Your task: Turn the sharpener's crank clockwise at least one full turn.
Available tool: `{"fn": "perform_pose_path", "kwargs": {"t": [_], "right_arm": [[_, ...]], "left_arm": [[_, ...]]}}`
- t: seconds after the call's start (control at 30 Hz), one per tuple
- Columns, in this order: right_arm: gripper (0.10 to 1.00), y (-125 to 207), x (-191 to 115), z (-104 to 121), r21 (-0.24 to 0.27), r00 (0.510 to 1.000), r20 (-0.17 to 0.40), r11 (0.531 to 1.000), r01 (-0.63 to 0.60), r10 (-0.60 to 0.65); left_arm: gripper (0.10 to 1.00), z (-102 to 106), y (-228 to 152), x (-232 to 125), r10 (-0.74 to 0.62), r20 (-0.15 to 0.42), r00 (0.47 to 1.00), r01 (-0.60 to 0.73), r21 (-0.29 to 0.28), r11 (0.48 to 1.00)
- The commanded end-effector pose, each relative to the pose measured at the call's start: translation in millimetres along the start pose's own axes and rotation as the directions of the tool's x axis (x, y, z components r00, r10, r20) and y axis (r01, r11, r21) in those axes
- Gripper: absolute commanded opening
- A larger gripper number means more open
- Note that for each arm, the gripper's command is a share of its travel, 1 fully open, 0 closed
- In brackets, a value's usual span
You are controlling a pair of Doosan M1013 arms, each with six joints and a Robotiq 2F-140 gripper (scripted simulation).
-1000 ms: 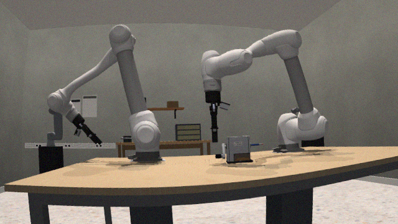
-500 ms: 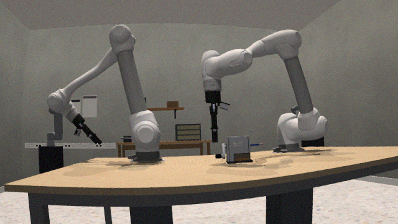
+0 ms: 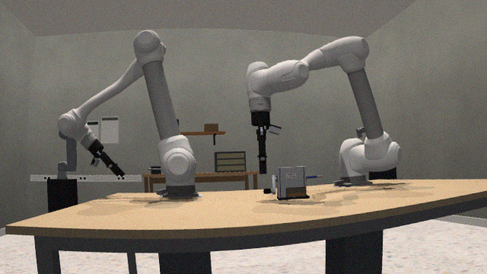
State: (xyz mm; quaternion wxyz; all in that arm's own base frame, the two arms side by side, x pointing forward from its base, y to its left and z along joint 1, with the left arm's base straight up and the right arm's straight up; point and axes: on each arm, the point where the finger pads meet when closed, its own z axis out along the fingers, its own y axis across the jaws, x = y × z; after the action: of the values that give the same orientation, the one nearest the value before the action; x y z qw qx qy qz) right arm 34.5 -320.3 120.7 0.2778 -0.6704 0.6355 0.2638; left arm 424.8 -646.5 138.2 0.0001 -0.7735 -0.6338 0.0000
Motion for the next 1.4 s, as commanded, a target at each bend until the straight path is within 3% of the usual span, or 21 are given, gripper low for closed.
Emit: {"fn": "perform_pose_path", "kwargs": {"t": [0.0, 0.77, 1.37], "right_arm": [[1.0, 0, 0, 0, 0.0, 1.0, -0.001, 1.0, 0.0, 0.0], [1.0, 0, 0, 0, 0.0, 1.0, -0.001, 1.0, 0.0, 0.0], [1.0, 0, 0, 0, 0.0, 1.0, -0.001, 1.0, 0.0, 0.0]], "left_arm": [[0.387, -1, 0, 0, 0.0, 0.001, 1.0, 0.0, -0.002, 1.0], [0.387, 3, 0, 0, 0.0, 0.001, 1.0, 0.0, -0.002, 1.0], [0.387, 23, 1, -1, 0.0, 0.001, 1.0, 0.0, -0.002, 1.0]]}}
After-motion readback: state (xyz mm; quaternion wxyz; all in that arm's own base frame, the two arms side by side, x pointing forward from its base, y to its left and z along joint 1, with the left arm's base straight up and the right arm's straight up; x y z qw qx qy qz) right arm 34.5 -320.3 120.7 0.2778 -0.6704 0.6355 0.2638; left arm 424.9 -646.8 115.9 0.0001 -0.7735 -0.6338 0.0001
